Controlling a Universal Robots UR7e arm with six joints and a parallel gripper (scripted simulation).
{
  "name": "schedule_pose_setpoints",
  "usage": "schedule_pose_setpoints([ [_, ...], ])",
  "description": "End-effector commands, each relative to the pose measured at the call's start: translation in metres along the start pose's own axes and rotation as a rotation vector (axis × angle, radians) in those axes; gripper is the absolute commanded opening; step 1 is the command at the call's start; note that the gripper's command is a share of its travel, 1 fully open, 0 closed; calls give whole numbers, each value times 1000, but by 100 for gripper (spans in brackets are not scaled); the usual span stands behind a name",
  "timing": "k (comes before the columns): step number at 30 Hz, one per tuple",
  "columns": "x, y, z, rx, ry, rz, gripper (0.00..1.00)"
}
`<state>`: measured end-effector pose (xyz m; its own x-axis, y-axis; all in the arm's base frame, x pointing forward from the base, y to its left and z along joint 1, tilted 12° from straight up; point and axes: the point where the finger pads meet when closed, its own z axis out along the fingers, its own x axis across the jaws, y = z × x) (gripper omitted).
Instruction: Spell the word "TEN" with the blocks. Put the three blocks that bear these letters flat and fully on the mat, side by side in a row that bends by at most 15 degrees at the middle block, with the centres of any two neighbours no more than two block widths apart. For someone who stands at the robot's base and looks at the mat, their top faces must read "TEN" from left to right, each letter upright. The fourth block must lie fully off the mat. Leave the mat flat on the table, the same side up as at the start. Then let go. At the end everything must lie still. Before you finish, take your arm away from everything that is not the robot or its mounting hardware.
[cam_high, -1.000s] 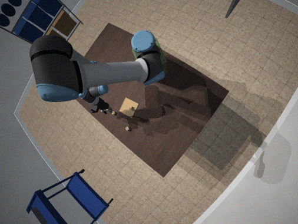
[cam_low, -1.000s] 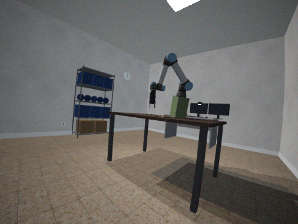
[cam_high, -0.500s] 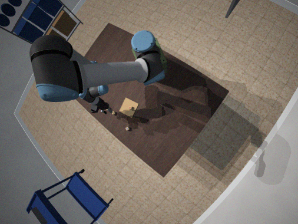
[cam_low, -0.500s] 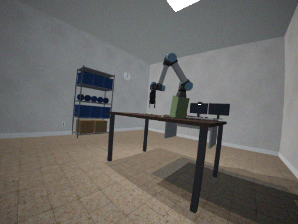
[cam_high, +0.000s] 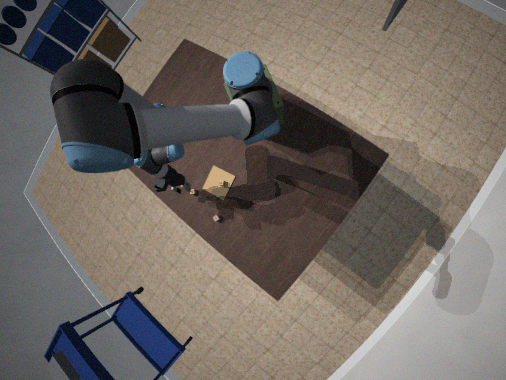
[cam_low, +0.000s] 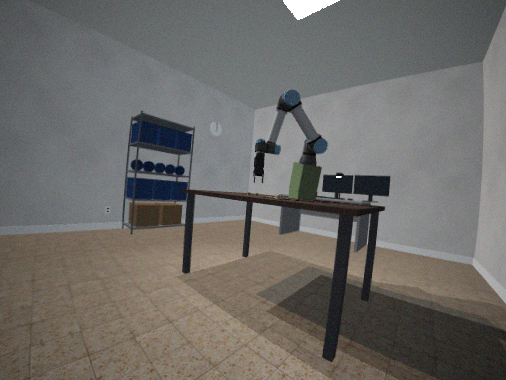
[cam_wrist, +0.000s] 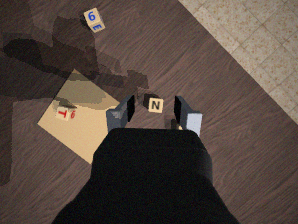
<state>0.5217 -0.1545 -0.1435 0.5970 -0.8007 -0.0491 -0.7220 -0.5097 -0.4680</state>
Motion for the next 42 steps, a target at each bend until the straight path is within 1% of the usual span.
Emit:
schedule_pose_setpoints([
  [1, 1, 0, 0, 0, 1, -1, 100],
  [4, 1, 0, -1, 0, 1, -1, 100],
  [5, 5, 3, -1, 0, 1, -1, 100],
  [6, 13, 9, -3, 0, 1, -1, 100],
  [8, 35, 27, -8, 0, 1, -1, 100],
  [10, 35, 27, -8, 0, 1, -1, 100],
  [12, 53, 43, -13, 0, 1, -1, 100],
  [13, 57, 46, -14, 0, 1, -1, 100],
  [42, 57, 47, -14, 0, 1, -1, 100],
])
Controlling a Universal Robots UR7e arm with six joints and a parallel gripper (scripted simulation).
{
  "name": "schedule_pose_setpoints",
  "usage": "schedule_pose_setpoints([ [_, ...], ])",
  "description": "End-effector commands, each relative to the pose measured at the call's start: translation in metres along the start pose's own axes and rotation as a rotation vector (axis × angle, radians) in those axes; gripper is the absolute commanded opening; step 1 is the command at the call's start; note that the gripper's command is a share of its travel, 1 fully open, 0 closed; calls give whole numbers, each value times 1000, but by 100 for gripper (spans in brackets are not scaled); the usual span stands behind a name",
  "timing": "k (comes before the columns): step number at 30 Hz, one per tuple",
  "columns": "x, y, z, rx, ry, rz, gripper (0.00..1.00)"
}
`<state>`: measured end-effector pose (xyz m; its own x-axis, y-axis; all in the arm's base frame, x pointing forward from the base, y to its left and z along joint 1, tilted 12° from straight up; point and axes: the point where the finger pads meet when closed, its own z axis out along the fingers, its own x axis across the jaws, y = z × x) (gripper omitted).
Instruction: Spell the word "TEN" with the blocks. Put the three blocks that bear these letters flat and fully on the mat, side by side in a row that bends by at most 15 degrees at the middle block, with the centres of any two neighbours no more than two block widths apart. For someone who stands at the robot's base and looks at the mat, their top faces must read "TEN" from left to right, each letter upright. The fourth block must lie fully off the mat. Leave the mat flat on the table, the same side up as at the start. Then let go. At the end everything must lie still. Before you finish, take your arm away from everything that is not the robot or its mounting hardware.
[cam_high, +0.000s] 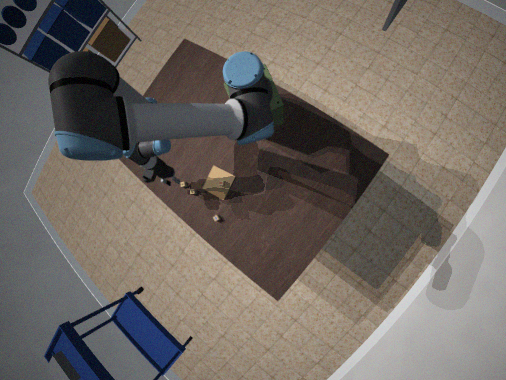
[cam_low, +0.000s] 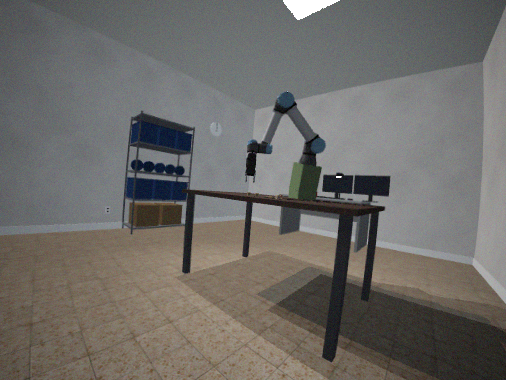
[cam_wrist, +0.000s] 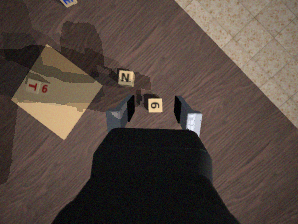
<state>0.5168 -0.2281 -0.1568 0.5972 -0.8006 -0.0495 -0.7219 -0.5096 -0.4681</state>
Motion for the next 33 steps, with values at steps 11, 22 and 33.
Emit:
schedule_pose_setpoints([
  [11, 1, 0, -1, 0, 2, -1, 100],
  [22, 1, 0, -1, 0, 2, -1, 100],
  [33, -10, -20, 3, -27, -12, -30, 100],
])
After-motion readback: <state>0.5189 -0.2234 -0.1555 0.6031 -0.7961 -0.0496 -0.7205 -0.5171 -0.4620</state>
